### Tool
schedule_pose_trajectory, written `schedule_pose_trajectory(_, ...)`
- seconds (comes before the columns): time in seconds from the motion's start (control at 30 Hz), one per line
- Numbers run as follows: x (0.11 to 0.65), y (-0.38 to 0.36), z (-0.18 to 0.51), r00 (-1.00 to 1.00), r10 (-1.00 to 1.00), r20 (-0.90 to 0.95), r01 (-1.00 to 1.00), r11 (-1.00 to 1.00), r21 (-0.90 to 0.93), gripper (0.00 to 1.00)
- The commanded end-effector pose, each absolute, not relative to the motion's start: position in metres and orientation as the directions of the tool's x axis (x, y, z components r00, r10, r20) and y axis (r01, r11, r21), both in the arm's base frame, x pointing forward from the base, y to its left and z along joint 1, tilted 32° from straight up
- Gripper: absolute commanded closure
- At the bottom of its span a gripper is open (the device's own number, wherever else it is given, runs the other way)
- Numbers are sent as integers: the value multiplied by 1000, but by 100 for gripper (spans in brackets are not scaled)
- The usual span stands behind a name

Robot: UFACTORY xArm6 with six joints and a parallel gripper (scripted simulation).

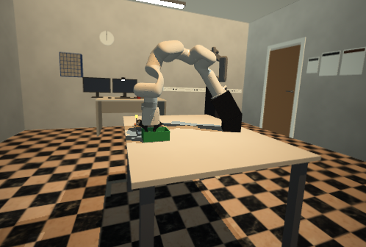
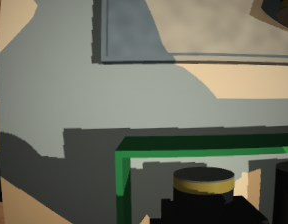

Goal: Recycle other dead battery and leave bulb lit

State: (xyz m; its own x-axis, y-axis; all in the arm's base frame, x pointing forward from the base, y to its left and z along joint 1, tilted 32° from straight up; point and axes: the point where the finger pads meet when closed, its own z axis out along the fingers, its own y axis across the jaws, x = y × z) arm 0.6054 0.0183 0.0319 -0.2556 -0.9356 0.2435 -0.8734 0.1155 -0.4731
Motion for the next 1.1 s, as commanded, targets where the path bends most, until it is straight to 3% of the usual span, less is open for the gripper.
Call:
schedule_pose_trajectory(0.0, 608, 18, 31, -256, -936, 242, -872, 115, -476, 72)
schedule_pose_trajectory(0.43, 608, 18, 30, -256, -936, 242, -872, 115, -476, 72)
schedule_pose_trajectory(0.47, 608, 18, 30, -256, -936, 242, -872, 115, -476, 49)
schedule_pose_trajectory(1.07, 608, 18, 30, -256, -936, 242, -872, 115, -476, 49)
